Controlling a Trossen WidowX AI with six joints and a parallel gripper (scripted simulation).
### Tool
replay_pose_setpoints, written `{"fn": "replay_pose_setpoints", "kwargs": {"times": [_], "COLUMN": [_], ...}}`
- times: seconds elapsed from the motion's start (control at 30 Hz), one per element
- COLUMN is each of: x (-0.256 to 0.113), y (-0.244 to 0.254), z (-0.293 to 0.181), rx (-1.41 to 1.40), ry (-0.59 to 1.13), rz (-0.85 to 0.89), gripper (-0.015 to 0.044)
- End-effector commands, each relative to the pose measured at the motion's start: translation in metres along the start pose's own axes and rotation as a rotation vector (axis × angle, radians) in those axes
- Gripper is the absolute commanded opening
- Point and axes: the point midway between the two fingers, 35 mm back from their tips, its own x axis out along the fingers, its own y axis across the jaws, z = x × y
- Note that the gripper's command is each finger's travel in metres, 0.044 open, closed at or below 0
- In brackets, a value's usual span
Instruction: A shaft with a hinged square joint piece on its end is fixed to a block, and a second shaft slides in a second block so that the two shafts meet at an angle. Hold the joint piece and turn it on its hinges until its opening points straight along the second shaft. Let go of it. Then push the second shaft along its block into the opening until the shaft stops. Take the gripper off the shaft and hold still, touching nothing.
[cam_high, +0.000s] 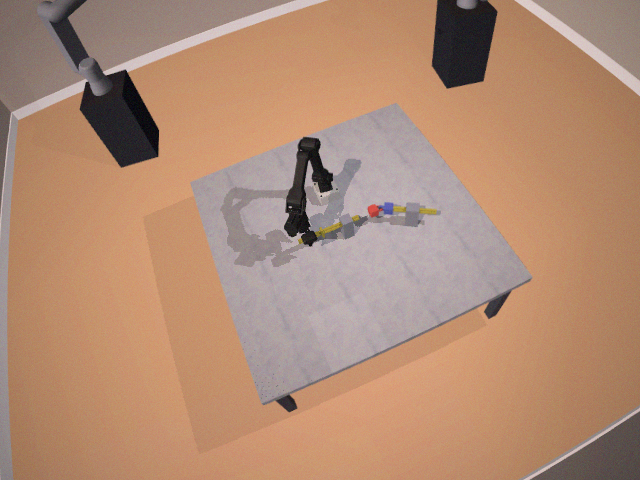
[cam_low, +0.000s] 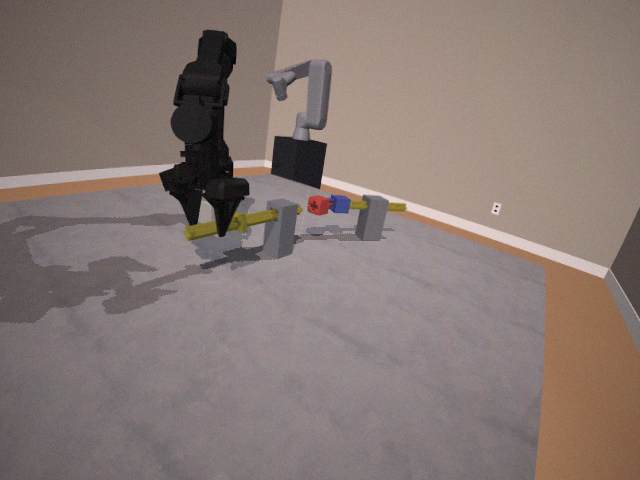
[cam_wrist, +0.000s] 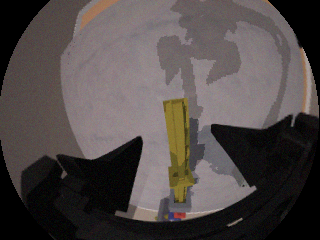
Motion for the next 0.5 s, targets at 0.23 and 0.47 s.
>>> {"fn": "replay_pose_setpoints", "kwargs": {"times": [0.23, 0.47], "x": [0.016, 0.027], "y": [0.000, 0.000], "z": [-0.001, -0.002], "rx": [0.011, 0.011], "ry": [0.003, 0.002], "rz": [0.003, 0.003], "gripper": [0.0440, 0.0440]}}
